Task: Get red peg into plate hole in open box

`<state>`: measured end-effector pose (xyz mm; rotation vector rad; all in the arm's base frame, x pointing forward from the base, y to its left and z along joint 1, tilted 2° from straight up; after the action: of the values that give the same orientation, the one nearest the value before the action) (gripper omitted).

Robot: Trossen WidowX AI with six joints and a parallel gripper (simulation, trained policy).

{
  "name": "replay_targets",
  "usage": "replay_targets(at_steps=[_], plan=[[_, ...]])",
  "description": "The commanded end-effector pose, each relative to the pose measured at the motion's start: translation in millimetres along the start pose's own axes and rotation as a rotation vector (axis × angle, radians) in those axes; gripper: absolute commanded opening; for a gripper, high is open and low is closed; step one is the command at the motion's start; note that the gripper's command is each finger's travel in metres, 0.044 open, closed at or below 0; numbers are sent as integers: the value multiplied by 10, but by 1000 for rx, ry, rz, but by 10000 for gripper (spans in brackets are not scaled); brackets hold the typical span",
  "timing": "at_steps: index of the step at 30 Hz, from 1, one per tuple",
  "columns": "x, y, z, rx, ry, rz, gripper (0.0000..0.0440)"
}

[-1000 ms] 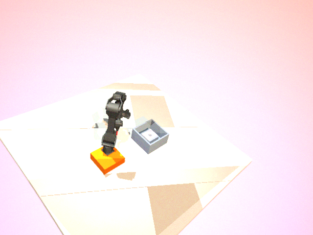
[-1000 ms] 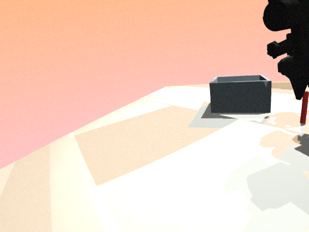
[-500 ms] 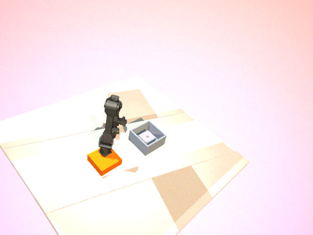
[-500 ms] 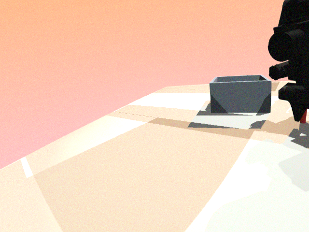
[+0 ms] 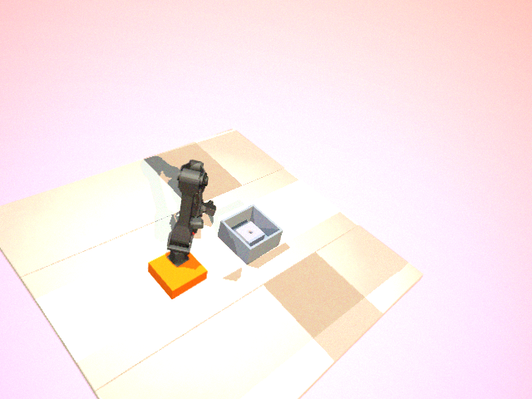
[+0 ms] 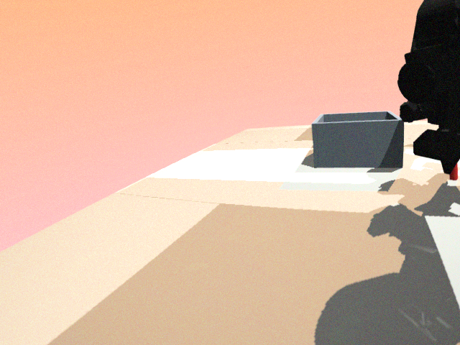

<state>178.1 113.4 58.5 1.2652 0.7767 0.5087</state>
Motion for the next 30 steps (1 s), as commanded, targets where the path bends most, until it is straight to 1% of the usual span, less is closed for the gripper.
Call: replay_targets(at_steps=[1, 17, 25, 30], plan=[[5, 114, 61, -30, 0, 15, 0], [-182, 700, 343, -143, -18, 33, 0], [-246, 1001, 575, -189, -89, 58, 0], [-294, 1091, 765, -208, -153, 68, 0]])
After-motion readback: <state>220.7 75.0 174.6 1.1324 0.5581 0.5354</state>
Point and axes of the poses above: the point midway between the two fingers, 35 mm back from their tips, its own y axis back along the fingers, its own x axis across the jaws, z = x × y, the point moved 6 cm from there along y, back along the fingers
